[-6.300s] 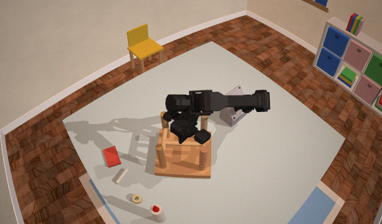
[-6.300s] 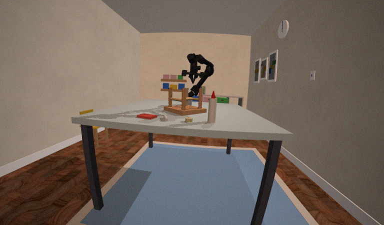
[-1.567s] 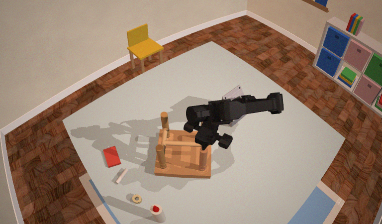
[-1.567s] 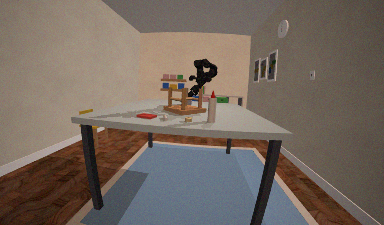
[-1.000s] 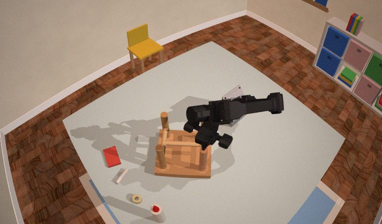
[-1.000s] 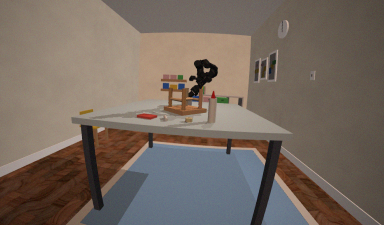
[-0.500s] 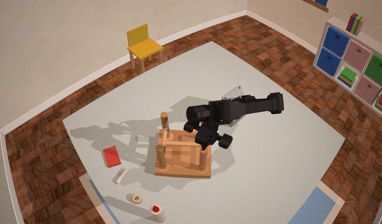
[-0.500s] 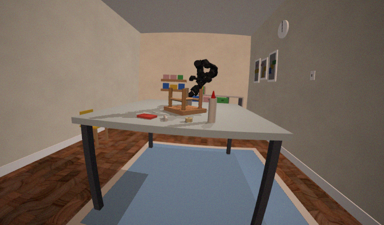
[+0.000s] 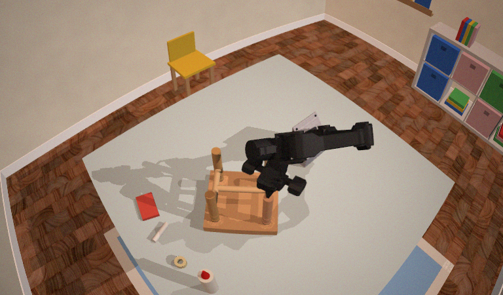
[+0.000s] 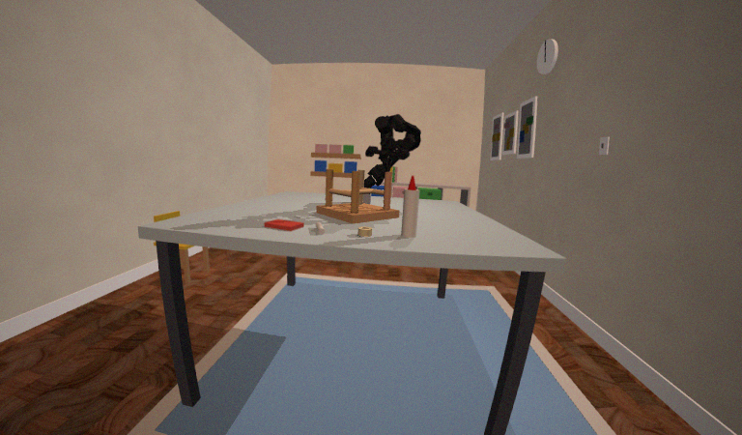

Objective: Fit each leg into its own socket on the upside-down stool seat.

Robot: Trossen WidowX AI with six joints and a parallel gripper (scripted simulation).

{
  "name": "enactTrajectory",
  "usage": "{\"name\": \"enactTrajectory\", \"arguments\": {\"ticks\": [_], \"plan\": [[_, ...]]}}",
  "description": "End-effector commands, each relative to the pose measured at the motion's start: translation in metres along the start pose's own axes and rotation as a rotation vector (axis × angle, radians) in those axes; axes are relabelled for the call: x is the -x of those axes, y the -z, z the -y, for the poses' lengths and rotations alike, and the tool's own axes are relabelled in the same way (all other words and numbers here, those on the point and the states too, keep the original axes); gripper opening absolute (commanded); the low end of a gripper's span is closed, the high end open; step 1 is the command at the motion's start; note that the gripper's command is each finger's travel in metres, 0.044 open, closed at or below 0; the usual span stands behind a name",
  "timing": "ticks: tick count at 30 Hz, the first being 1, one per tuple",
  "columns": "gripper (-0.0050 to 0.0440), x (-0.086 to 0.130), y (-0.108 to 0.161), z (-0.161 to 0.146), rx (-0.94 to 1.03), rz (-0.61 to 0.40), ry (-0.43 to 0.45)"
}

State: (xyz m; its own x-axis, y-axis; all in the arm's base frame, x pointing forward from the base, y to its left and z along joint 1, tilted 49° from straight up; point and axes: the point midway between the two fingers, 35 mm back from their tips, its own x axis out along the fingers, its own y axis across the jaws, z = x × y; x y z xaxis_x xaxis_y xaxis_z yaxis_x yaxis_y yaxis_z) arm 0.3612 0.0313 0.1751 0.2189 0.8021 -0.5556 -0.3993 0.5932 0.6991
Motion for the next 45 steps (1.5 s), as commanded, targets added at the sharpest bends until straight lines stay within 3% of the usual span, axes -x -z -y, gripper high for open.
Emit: {"name": "enactTrajectory", "arguments": {"ticks": [1, 37, 45], "plan": [[0.0000, -0.019, 0.007, 0.000, -0.008, -0.065, -0.021], [0.0000, 0.027, -0.010, 0.001, 0.000, -0.001, 0.000], [0.0000, 0.037, -0.003, 0.083, -0.216, -0.030, 0.073]]}}
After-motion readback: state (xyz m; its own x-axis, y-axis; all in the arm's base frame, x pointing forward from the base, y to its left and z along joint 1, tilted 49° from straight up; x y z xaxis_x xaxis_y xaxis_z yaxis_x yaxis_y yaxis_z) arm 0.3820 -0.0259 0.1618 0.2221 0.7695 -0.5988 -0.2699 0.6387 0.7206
